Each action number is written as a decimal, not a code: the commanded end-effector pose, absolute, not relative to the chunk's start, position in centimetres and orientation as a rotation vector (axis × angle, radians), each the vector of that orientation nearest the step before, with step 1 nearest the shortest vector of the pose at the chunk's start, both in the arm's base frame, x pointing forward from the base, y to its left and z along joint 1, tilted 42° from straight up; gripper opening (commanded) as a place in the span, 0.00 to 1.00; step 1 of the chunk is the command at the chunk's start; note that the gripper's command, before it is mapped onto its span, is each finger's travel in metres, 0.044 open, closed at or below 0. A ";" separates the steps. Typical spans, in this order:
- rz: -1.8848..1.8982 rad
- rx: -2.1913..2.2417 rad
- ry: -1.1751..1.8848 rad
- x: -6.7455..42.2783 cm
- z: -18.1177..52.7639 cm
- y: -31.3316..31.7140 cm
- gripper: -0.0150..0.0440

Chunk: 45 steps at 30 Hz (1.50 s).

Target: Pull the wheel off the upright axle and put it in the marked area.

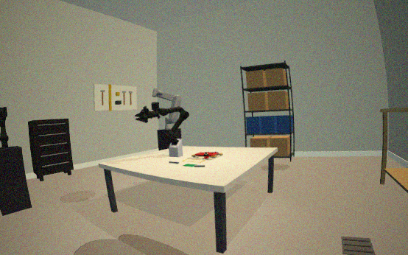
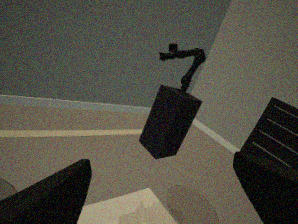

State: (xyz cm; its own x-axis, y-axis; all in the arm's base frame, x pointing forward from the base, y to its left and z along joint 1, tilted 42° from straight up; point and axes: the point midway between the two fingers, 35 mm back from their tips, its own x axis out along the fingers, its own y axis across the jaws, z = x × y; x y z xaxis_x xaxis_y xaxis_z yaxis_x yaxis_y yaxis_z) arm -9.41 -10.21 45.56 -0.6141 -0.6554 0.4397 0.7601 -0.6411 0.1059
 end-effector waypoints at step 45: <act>-0.895 0.016 1.074 32.1 15.8 -18.2 0.76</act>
State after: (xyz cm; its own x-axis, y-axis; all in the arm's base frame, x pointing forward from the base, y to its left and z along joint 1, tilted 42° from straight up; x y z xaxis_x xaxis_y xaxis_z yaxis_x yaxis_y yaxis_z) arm 29.16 -22.06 18.73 0.2004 -0.6611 -0.7230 0.7454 0.5818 -0.3254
